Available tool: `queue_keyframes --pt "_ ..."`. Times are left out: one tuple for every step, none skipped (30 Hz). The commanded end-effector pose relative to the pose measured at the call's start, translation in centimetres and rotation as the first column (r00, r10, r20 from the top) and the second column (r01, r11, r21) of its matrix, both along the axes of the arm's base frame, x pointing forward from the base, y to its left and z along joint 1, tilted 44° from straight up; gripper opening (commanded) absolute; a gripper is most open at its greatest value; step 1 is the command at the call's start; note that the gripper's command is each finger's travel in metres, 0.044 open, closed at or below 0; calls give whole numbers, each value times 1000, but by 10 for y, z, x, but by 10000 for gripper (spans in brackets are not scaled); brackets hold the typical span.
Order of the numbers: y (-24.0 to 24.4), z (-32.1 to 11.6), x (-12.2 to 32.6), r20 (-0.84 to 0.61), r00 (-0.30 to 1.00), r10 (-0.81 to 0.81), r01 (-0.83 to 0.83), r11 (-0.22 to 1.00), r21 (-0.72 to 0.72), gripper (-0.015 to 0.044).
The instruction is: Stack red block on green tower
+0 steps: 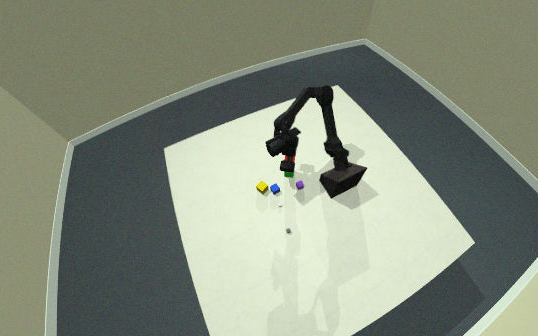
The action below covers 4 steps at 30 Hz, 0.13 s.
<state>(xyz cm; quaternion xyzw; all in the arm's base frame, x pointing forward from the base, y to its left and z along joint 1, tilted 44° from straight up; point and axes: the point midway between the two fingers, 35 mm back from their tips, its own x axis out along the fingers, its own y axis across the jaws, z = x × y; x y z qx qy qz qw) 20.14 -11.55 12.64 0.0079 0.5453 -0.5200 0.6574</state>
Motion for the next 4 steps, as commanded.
queue_keyframes --pt "0 0 0 0 1000 0 0 1000 0 440" --pt "0 0 0 0 1000 0 0 1000 0 440" --pt "0 0 0 0 1000 0 0 1000 0 440" --pt "0 0 0 0 1000 0 0 1000 0 440"
